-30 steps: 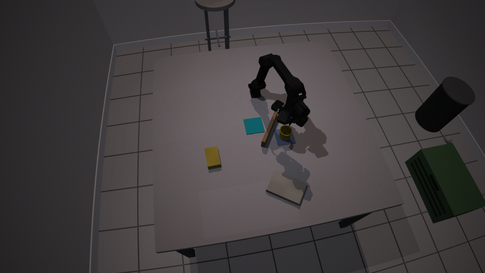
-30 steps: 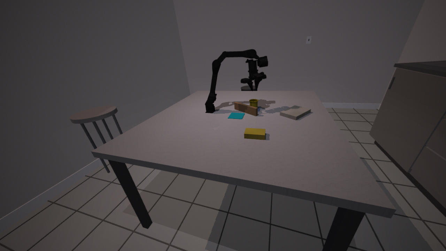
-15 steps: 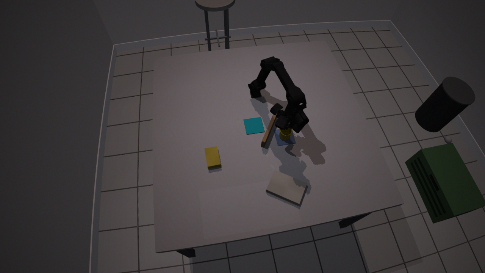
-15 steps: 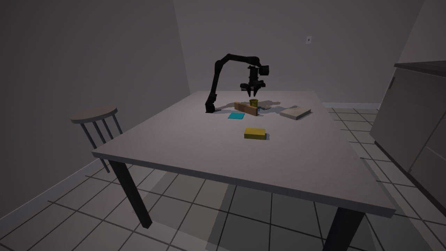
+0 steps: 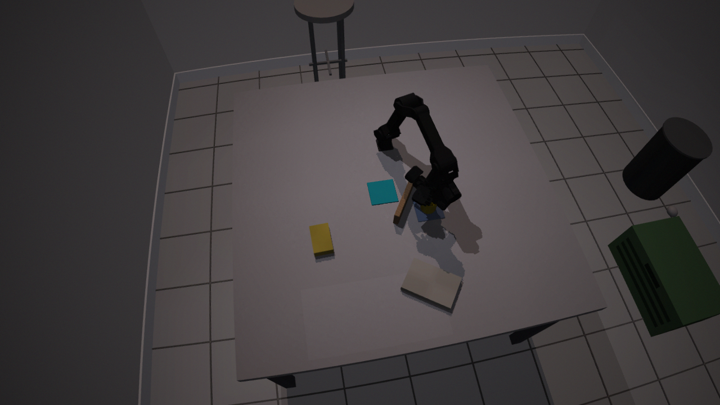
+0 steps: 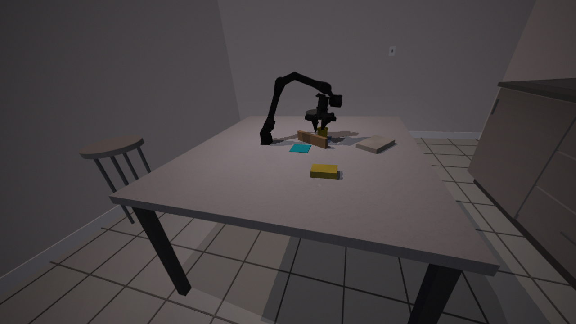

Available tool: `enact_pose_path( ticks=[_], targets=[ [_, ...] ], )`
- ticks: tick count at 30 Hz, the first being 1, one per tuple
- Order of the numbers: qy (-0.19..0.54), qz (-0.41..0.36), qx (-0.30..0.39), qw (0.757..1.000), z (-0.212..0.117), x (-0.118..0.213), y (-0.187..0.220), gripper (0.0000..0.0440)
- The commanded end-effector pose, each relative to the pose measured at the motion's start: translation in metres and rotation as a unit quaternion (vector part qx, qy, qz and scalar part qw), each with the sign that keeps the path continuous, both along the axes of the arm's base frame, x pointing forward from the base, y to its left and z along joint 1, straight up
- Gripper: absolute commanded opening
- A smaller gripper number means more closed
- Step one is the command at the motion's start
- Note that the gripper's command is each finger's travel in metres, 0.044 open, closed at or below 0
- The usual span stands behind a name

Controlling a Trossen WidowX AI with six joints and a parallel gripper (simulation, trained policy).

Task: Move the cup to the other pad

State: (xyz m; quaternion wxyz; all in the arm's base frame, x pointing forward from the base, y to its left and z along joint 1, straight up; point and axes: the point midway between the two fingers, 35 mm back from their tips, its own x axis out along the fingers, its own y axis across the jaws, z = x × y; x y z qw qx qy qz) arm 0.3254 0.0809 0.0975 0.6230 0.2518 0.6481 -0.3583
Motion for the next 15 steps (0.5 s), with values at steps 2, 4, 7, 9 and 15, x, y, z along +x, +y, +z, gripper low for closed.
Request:
enact_pose_path(
  ticks=[2, 4, 7, 9, 15],
  targets=[
    [0.02, 0.014, -0.006, 1.0, -0.025, -0.005, -0.002, 0.0188],
    [0.025, 0.022, -0.006, 0.999, -0.033, -0.007, -0.002, 0.0187],
    [0.026, 0.034, -0.004, 0.999, -0.041, -0.008, -0.003, 0.0138],
    [0.026, 0.041, -0.005, 0.999, -0.042, -0.008, -0.004, 0.0089],
    [0.026, 0.055, -0.007, 0.998, -0.039, -0.011, -0.008, 0.0004]
  ],
)
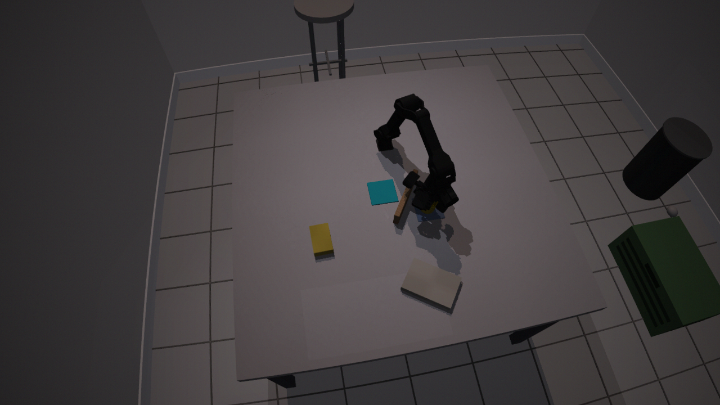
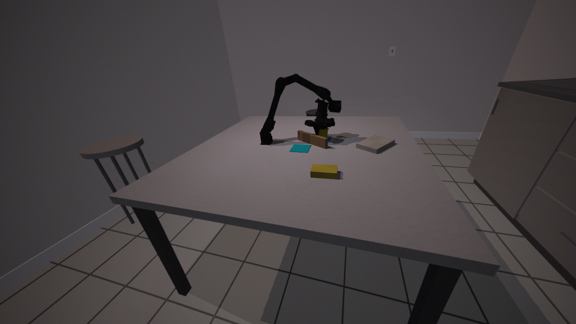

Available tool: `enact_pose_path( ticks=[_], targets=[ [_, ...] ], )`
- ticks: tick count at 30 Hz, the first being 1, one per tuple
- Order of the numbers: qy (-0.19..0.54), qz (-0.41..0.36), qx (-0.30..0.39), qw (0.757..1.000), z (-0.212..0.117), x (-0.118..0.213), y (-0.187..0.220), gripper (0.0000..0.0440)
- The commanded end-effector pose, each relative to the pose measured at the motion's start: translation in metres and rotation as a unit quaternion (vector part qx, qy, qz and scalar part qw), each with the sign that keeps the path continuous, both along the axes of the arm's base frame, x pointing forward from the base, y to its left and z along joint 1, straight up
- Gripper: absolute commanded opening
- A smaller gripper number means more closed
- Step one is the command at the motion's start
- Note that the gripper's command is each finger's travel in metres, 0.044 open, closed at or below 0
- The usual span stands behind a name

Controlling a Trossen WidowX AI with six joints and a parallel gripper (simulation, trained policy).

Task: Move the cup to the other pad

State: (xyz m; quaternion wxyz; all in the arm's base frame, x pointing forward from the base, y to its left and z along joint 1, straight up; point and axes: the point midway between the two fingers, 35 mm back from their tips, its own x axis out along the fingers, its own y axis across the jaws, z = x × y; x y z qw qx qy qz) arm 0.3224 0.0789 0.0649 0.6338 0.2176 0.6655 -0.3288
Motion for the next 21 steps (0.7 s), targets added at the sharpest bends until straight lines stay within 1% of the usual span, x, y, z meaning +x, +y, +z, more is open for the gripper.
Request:
enact_pose_path(
  ticks=[1, 10, 21],
  targets=[
    [0.017, 0.006, -0.009, 1.0, -0.005, -0.008, -0.006, 0.0005],
    [0.006, -0.002, -0.005, 1.0, 0.013, -0.01, -0.012, 0.0015],
    [-0.012, -0.036, 0.004, 0.999, 0.048, -0.02, -0.028, 0.0015]
  ],
)
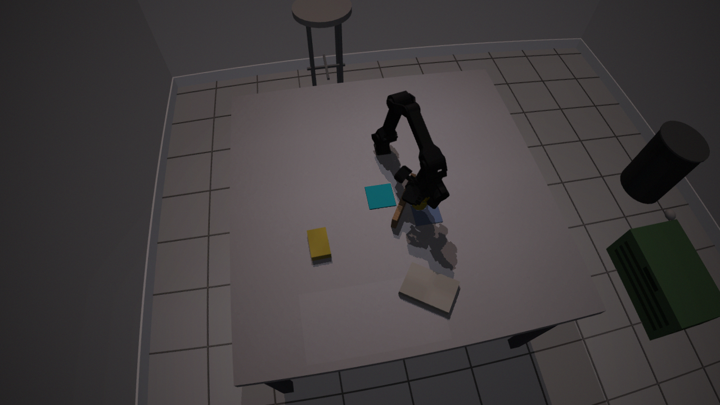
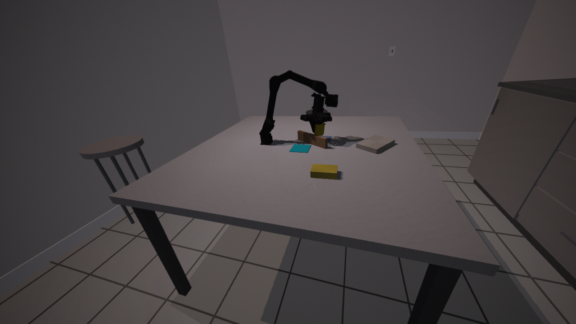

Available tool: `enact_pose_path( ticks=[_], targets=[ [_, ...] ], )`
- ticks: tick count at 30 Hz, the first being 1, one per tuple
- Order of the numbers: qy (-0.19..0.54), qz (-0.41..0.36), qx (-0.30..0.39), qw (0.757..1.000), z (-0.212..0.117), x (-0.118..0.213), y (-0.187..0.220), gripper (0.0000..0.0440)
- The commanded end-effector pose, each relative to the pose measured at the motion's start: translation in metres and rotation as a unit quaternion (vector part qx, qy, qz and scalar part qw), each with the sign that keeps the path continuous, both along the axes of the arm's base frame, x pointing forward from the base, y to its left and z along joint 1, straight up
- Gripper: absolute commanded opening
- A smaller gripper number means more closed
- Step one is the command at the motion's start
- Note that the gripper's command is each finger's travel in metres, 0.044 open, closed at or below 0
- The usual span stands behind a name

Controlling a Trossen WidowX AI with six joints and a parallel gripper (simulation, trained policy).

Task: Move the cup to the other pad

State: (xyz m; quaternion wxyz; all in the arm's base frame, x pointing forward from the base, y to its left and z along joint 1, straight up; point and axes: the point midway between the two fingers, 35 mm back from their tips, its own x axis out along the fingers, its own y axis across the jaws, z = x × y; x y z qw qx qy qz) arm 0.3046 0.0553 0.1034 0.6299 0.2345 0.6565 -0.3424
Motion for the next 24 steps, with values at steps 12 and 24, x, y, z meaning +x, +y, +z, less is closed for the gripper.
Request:
enact_pose_path(
  ticks=[12, 24],
  targets=[
    [-0.039, -0.059, 0.013, 0.997, 0.036, -0.005, -0.029, 0.0004],
    [-0.072, -0.103, 0.015, 0.992, 0.046, -0.007, -0.058, 0.0]
  ],
)
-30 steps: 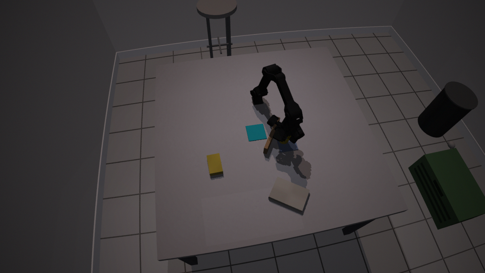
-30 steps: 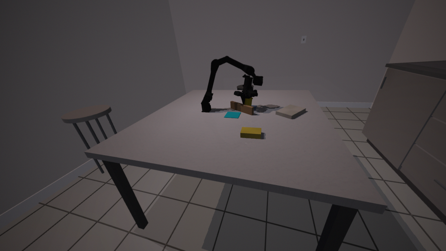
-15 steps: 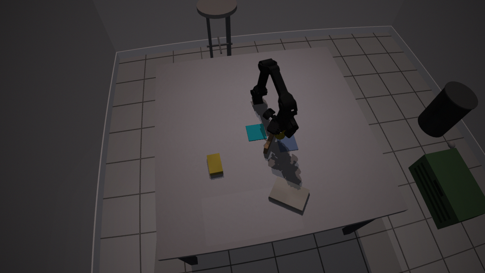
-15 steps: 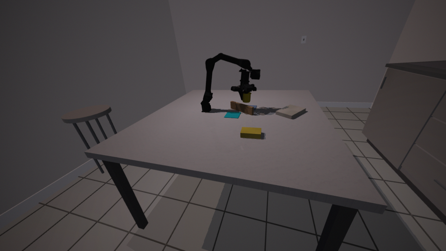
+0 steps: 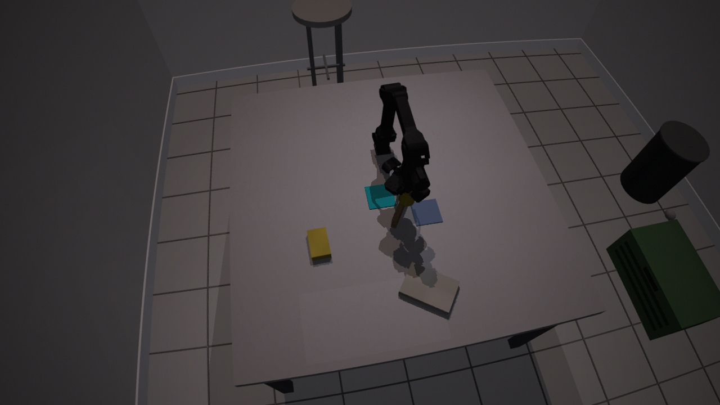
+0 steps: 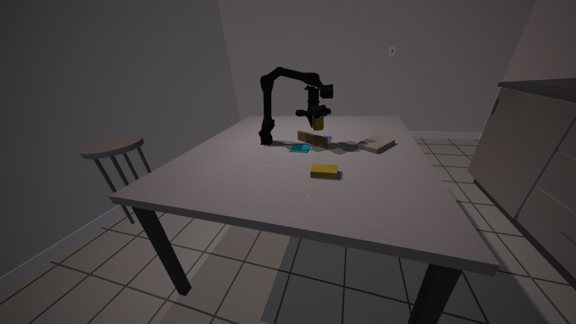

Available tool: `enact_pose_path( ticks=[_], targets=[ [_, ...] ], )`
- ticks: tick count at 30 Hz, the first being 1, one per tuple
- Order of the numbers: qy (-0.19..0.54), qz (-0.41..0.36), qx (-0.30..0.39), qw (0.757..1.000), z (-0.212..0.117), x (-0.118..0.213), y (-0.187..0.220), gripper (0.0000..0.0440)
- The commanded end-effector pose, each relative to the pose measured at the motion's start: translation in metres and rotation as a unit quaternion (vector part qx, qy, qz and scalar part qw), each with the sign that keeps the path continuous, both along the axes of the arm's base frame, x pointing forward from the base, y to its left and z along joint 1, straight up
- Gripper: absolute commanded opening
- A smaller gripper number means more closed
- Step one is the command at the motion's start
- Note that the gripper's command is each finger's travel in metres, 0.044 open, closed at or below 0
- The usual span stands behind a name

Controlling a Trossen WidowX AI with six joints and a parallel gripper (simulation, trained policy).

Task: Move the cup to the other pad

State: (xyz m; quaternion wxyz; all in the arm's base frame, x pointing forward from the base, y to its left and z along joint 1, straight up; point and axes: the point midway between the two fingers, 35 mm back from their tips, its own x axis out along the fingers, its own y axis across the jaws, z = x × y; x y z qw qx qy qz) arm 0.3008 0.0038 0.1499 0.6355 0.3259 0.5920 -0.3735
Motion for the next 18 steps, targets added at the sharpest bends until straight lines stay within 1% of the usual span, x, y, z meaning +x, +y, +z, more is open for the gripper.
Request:
enact_pose_path(
  ticks=[1, 18],
  targets=[
    [-0.006, -0.013, 0.002, 1.0, 0.0, -0.003, -0.008, 0.0],
    [-0.039, -0.062, -0.002, 0.997, -0.01, -0.014, -0.043, 0.0]
  ],
)
